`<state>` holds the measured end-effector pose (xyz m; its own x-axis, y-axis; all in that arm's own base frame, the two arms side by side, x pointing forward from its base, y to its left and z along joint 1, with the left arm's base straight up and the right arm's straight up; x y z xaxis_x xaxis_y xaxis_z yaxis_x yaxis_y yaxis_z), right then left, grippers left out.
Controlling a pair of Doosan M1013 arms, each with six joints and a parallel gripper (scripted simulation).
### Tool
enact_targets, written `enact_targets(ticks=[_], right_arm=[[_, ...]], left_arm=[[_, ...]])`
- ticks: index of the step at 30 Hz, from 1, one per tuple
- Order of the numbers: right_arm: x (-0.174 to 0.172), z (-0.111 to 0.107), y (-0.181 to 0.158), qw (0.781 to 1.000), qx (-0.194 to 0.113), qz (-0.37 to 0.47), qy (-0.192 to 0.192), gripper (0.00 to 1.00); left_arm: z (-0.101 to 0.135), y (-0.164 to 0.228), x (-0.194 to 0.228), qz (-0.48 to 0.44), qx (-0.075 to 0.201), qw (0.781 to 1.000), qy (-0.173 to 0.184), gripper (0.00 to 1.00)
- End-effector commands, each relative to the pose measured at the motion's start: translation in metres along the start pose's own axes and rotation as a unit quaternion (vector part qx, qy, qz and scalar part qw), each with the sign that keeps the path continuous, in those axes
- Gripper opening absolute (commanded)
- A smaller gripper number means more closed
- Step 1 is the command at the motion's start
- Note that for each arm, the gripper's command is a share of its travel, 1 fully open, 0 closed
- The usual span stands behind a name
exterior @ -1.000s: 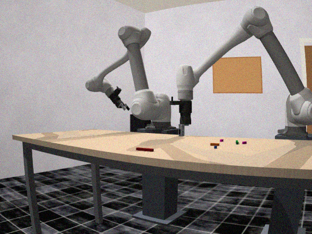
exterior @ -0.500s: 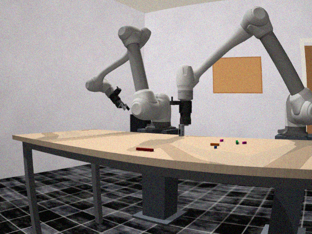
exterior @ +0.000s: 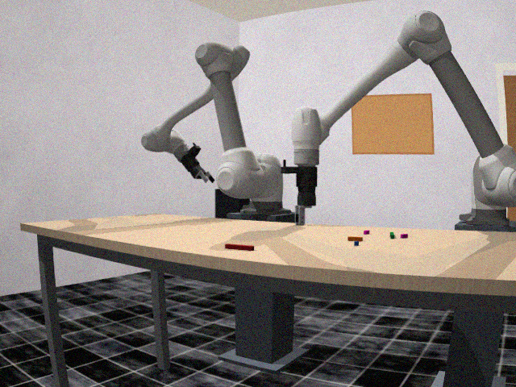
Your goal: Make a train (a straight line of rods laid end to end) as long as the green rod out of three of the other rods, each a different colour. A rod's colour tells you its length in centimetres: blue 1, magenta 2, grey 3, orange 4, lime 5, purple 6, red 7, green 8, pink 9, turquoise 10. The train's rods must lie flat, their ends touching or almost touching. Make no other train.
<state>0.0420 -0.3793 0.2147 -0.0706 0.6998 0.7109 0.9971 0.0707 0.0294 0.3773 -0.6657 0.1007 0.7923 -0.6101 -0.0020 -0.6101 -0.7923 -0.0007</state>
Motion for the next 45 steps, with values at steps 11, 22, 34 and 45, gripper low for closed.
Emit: enact_targets(ticks=[11,22,34,45], right_arm=[[0.0008,0.0000,0.0012,1.000,-0.005,0.000,-0.003,1.00],[0.0008,0.0000,0.0012,1.000,-0.005,0.000,-0.003,1.00],[0.0008,0.0000,0.0012,1.000,-0.005,0.000,-0.003,1.00],[0.0008,0.0000,0.0012,1.000,-0.005,0.000,-0.003,1.00]], left_arm=[[0.0017,0.0027,-0.0006,0.001,-0.001,1.000,0.002,0.24],[0.0017,0.0027,-0.0006,0.001,-0.001,1.000,0.002,0.24],[0.0017,0.0027,-0.0006,0.001,-0.001,1.000,0.002,0.24],[-0.0013,0.0028,-0.0003,0.001,-0.001,1.000,0.003,0.24]])
Point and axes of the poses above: on each arm, the point where the finger pads meet when closed, its own z axis out along the fingers, its own y axis across the jaws, x = y × z, the point moved 8 cm from there along -z, back along the fingers
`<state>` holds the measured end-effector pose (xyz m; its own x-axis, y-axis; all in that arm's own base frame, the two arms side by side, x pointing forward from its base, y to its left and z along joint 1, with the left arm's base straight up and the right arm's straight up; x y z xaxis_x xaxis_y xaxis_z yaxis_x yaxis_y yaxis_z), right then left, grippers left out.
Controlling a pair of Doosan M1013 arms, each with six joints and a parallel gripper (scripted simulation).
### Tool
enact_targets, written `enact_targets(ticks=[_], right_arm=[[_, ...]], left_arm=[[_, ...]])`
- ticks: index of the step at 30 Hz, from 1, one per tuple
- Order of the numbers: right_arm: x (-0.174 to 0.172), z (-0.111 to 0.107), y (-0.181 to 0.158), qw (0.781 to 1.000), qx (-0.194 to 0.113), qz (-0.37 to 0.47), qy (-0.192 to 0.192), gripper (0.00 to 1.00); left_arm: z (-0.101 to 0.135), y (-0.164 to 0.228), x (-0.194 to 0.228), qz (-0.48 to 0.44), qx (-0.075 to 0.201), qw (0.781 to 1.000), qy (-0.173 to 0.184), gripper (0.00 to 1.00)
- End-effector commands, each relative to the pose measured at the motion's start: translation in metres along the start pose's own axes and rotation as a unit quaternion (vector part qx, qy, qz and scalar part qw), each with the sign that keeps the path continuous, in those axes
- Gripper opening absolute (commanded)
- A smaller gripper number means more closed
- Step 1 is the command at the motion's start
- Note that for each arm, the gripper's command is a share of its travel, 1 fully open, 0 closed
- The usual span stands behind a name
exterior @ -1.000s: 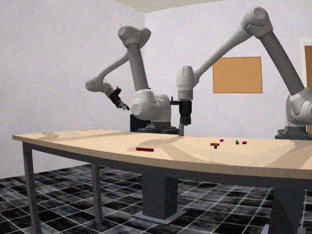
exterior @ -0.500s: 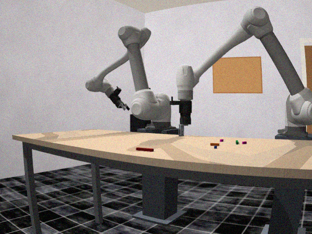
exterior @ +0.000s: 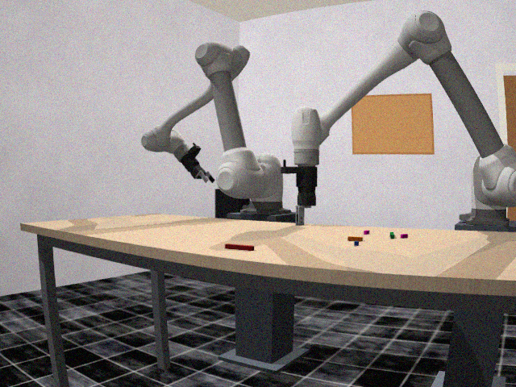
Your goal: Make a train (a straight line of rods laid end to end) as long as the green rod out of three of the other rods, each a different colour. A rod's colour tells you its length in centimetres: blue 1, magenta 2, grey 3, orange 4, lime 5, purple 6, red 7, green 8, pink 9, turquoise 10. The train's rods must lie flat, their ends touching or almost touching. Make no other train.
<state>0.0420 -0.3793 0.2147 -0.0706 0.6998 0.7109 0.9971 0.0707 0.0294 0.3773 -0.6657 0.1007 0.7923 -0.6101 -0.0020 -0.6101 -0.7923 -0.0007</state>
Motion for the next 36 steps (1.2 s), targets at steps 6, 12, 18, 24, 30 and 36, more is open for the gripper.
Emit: enact_targets(ticks=[6,12,18,24,30,36], right_arm=[[0.001,0.000,0.001,1.000,-0.005,0.000,-0.003,1.00],[0.001,0.000,0.001,1.000,-0.005,0.000,-0.003,1.00],[0.001,0.000,0.001,1.000,-0.005,0.000,-0.003,1.00],[0.001,0.000,0.001,1.000,-0.005,0.000,-0.003,1.00],[0.001,0.000,0.001,1.000,-0.005,0.000,-0.003,1.00],[0.001,0.000,0.001,1.000,-0.005,0.000,-0.003,1.00]], left_arm=[[-0.029,0.003,0.001,0.001,-0.001,1.000,0.003,0.24],[-0.059,0.003,0.000,0.001,-0.001,1.000,0.003,0.24],[-0.097,0.003,0.000,0.001,-0.001,1.000,0.003,0.24],[-0.104,0.003,0.000,0.001,-0.001,1.000,0.003,0.24],[-0.100,0.002,-0.002,0.001,0.000,1.000,0.000,0.24],[-0.100,-0.023,0.016,0.021,0.000,1.000,0.000,0.24]])
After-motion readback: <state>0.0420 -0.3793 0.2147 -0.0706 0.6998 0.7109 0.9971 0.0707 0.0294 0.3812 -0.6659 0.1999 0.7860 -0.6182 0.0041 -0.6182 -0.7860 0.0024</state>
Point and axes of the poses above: on each arm, the point where the finger pads meet when closed, its own z axis out along the fingers, its own y axis across the jaws, x = y × z, the point moved 8 cm from there along -z, back along the fingers
